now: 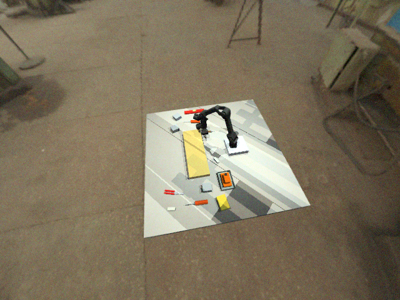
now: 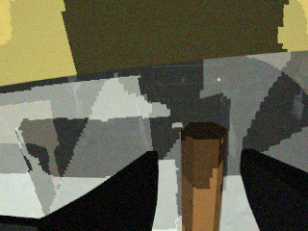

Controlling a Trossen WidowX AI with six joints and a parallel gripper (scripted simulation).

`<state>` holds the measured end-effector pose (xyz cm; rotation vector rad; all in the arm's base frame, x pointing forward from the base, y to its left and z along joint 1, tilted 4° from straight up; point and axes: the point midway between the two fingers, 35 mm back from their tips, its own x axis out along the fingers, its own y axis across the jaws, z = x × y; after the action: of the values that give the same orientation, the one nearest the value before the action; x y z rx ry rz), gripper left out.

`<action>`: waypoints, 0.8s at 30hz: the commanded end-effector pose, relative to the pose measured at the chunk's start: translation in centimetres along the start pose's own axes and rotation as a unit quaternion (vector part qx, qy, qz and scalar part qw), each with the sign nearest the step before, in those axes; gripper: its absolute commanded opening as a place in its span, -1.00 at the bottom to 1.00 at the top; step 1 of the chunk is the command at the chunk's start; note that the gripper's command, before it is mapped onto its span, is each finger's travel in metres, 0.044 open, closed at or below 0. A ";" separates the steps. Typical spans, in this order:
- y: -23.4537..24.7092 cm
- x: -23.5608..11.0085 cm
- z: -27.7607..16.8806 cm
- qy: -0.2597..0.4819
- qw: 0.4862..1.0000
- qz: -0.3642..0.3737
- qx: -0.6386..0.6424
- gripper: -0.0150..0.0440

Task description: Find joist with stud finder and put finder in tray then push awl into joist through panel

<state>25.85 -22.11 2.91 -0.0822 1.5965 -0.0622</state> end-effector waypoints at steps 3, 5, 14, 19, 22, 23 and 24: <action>0.0 0.1 0.0 0.001 1.000 -0.001 -0.003 -0.38; 0.0 0.1 0.0 0.001 1.000 -0.001 -0.003 -0.43; -0.3 -2.7 0.2 0.001 1.000 -0.002 -0.003 -0.49; -0.5 -5.9 0.1 0.001 1.000 -0.002 -0.003 -0.49; -0.4 -7.9 -0.1 0.001 1.000 -0.002 -0.003 -0.49; -0.4 -8.6 -0.1 0.001 1.000 -0.002 -0.003 -0.49; -0.3 -9.3 -0.2 0.001 1.000 -0.001 -0.003 -0.49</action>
<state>26.02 -21.84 9.27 -0.0846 1.6081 -0.0477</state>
